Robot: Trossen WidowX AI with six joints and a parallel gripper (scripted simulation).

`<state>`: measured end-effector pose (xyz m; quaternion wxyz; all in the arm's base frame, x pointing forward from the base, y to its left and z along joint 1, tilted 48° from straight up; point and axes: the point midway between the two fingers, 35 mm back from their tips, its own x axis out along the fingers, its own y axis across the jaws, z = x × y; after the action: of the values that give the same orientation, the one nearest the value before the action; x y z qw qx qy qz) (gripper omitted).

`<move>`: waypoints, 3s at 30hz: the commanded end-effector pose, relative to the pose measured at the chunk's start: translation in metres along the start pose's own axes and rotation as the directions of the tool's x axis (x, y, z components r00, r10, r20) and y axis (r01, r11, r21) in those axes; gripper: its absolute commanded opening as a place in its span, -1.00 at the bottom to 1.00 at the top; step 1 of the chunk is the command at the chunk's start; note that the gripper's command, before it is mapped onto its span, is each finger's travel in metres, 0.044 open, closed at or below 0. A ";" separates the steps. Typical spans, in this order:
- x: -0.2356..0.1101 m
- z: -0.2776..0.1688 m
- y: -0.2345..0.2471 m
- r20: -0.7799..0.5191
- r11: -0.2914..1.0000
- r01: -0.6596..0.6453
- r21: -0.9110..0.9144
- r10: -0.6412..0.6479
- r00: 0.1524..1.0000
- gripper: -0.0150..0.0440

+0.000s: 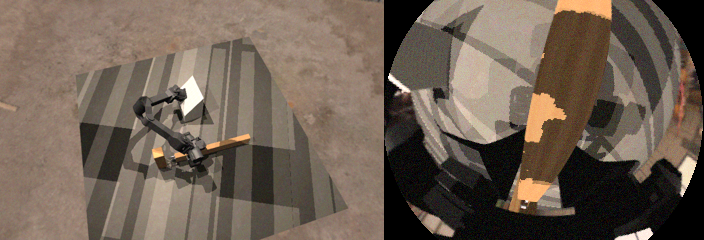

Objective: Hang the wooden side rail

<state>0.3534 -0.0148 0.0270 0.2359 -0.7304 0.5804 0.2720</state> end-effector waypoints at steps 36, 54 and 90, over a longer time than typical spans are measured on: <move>-0.010 0.002 0.000 0.001 1.000 0.005 -0.017 -0.005 1.000 -0.49; -0.013 0.002 0.000 0.001 1.000 0.005 -0.017 -0.005 1.000 -0.49; -0.019 0.002 0.000 0.001 1.000 0.005 -0.017 -0.005 1.000 -0.49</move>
<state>0.3499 -0.0059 0.0357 0.2320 -0.7293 0.5825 0.2739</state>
